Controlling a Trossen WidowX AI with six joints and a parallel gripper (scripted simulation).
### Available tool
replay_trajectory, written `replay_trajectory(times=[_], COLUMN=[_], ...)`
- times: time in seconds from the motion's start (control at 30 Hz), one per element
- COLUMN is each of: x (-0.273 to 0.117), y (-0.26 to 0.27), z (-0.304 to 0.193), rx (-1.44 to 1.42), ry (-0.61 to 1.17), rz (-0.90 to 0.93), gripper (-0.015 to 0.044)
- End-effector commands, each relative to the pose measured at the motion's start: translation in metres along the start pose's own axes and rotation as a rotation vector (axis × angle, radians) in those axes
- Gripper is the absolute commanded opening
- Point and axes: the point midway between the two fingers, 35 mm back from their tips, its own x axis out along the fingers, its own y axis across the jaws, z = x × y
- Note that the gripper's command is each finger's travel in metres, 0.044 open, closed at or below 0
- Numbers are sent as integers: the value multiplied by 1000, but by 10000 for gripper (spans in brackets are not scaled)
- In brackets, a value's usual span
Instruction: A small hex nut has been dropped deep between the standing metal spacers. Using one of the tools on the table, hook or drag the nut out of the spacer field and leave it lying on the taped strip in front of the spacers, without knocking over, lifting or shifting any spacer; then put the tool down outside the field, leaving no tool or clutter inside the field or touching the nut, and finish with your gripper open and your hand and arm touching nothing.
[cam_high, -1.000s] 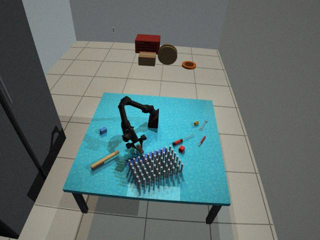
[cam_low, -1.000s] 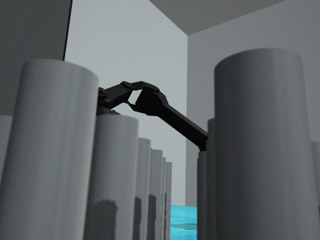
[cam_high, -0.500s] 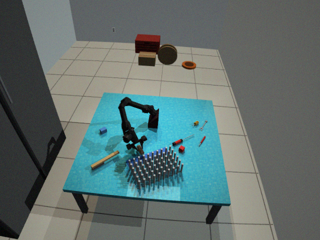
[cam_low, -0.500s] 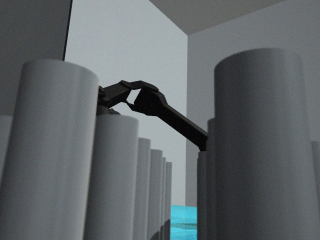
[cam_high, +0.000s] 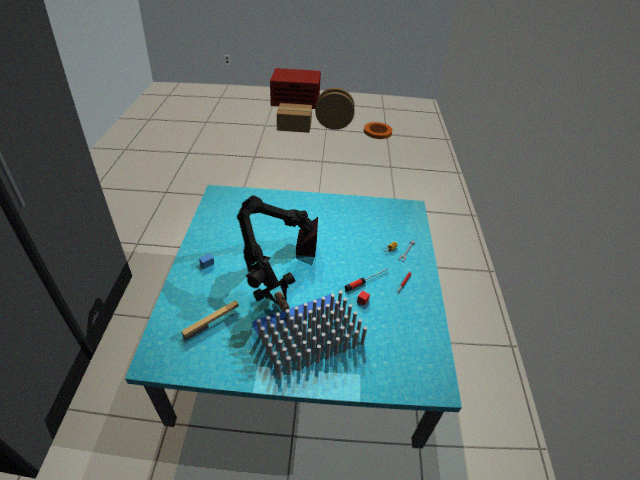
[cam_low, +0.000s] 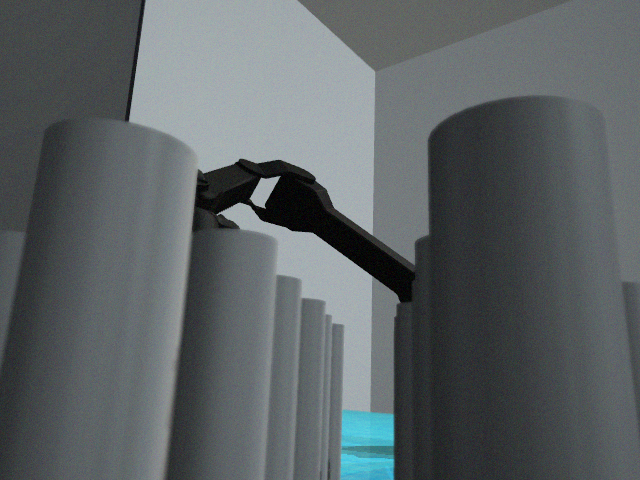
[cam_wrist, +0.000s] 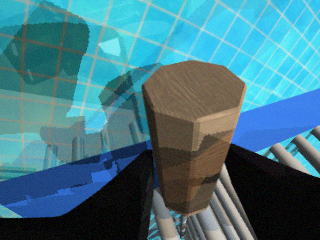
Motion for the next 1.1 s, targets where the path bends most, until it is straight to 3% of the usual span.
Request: replay_trajectory(times=[0.0,1.07], x=[0,8], y=[1,0], z=[-5,-24], rx=[4,4], ry=[5,6], rz=[3,4], gripper=[0,0])
